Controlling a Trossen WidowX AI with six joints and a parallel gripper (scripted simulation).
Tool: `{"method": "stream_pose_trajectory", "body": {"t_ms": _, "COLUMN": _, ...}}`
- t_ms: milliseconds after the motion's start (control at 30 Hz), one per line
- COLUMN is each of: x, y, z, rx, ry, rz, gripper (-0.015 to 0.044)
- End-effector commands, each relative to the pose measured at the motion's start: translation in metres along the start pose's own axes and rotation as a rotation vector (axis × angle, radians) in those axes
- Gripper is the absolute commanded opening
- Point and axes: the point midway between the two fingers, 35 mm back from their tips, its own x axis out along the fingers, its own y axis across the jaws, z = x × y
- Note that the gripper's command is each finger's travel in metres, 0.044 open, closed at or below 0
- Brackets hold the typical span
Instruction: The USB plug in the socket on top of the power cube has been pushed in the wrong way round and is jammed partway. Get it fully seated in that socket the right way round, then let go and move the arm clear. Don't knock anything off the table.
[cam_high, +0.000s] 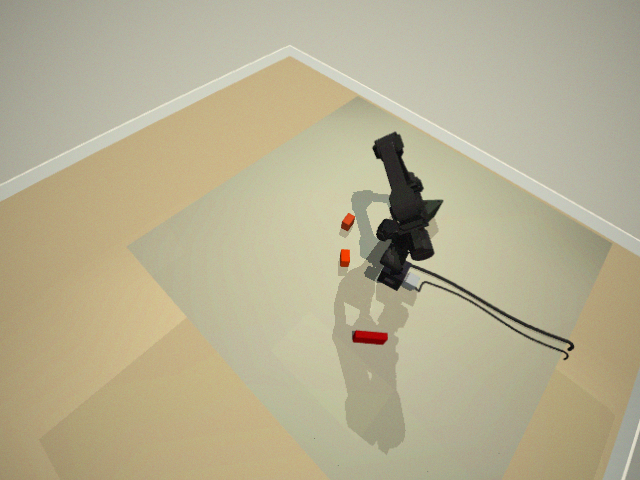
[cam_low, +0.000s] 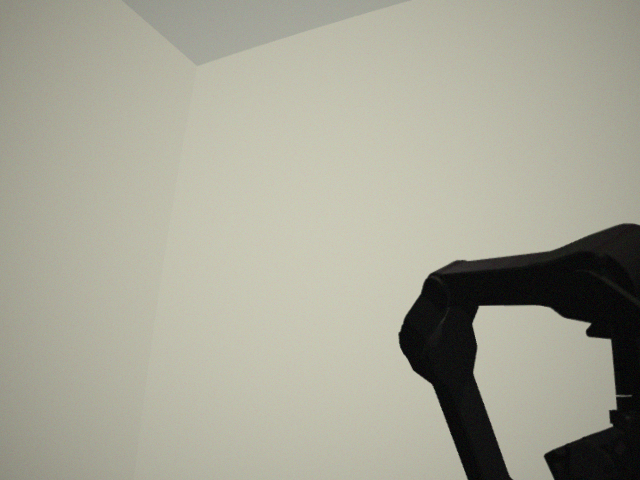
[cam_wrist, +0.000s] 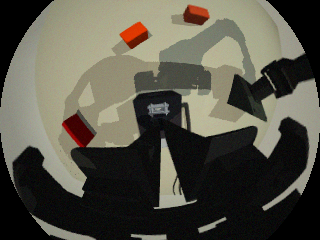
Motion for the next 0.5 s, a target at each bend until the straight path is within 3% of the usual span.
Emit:
{"method": "stream_pose_trajectory", "body": {"t_ms": 0, "x": 0.0006, "y": 0.0, "z": 0.0011, "rx": -0.005, "ry": -0.004, "rz": 0.003, "gripper": 0.0}}
{"method": "stream_pose_trajectory", "body": {"t_ms": 467, "x": 0.0023, "y": -0.0002, "z": 0.0011, "rx": -0.008, "ry": -0.004, "rz": 0.003, "gripper": 0.0}}
